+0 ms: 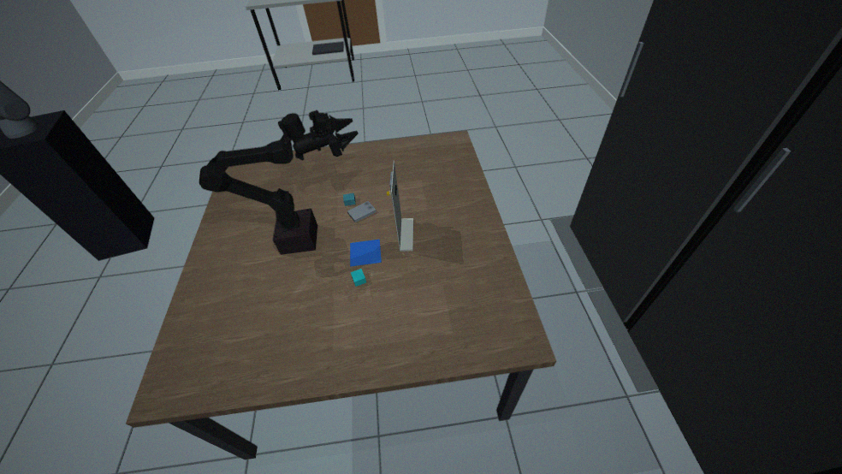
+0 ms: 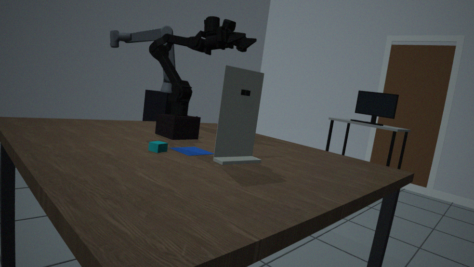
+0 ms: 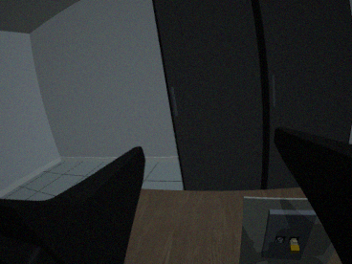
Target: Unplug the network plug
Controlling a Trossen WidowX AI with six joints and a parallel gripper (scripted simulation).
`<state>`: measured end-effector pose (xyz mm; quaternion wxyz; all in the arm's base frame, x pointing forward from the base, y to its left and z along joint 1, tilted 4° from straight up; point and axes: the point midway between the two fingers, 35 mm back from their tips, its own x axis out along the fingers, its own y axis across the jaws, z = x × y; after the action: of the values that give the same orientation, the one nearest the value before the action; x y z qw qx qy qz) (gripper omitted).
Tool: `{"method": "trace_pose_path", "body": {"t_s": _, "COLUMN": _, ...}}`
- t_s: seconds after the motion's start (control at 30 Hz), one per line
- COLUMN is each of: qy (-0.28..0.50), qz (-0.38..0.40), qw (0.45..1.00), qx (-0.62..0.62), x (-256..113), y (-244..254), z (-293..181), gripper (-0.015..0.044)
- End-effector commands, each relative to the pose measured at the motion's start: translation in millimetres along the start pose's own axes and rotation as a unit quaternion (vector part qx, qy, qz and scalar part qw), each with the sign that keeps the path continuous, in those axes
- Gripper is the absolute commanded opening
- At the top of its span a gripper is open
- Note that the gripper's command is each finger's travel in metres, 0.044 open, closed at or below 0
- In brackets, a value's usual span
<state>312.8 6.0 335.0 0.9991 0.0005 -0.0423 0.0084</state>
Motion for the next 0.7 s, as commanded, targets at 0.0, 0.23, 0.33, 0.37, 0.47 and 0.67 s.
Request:
{"method": "trace_pose_path", "body": {"t_s": 0.0, "qy": 0.000, "qz": -0.001, "qw": 1.000, "qx": -0.003, "x": 0.2, "y": -0.3, "z": -0.9, "gripper": 0.0374}}
{"method": "trace_pose_path", "body": {"t_s": 0.23, "qy": 0.021, "qz": -0.045, "qw": 0.992, "qx": -0.113, "x": 5.4, "y": -10.9, "z": -36.4, "gripper": 0.0190}}
{"method": "trace_pose_path", "body": {"t_s": 0.33, "qy": 0.034, "qz": -0.064, "qw": 0.984, "qx": -0.166, "x": 5.7, "y": -15.9, "z": -53.1, "gripper": 0.0156}}
{"method": "trace_pose_path", "body": {"t_s": 0.37, "qy": 0.038, "qz": -0.070, "qw": 0.980, "qx": -0.183, "x": 5.5, "y": -17.5, "z": -58.6, "gripper": 0.0156}}
{"method": "trace_pose_path", "body": {"t_s": 0.47, "qy": 0.054, "qz": -0.087, "qw": 0.967, "qx": -0.235, "x": 3.9, "y": -22.4, "z": -75.1, "gripper": 0.0156}}
{"method": "trace_pose_path", "body": {"t_s": 0.67, "qy": 0.091, "qz": -0.116, "qw": 0.930, "qx": -0.337, "x": -3.2, "y": -32.2, "z": -107.1, "gripper": 0.0156}}
